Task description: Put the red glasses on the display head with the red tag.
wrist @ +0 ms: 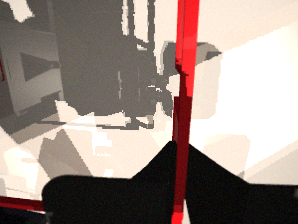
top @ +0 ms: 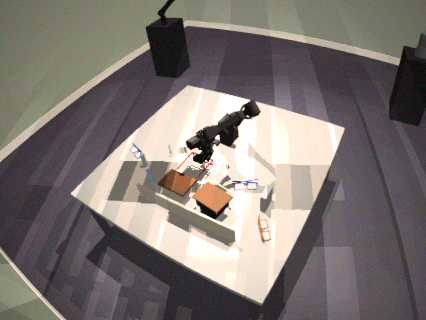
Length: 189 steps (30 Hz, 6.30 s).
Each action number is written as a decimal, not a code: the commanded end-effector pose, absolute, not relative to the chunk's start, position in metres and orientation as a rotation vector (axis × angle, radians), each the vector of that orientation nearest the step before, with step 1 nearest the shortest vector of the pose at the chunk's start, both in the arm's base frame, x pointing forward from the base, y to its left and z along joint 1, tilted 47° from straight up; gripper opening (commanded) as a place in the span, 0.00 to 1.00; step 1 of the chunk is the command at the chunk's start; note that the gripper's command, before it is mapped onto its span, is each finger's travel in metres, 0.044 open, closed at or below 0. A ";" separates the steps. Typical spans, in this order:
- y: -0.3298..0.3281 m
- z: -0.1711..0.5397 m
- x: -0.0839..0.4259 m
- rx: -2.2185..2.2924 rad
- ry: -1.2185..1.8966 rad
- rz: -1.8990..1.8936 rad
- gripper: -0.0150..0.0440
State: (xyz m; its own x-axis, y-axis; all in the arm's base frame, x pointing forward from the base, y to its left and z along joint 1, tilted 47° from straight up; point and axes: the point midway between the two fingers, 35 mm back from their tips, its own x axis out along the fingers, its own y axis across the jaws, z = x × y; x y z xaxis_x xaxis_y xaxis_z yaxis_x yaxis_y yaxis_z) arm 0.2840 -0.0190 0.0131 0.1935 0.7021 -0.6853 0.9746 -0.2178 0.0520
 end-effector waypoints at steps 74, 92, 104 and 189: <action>-0.042 0.018 0.394 2.002 1.566 -0.745 0.25; -0.047 0.019 0.416 2.001 1.565 -0.744 0.25; -0.047 0.019 0.419 2.001 1.565 -0.743 0.25; -0.046 0.017 0.418 2.002 1.565 -0.743 0.25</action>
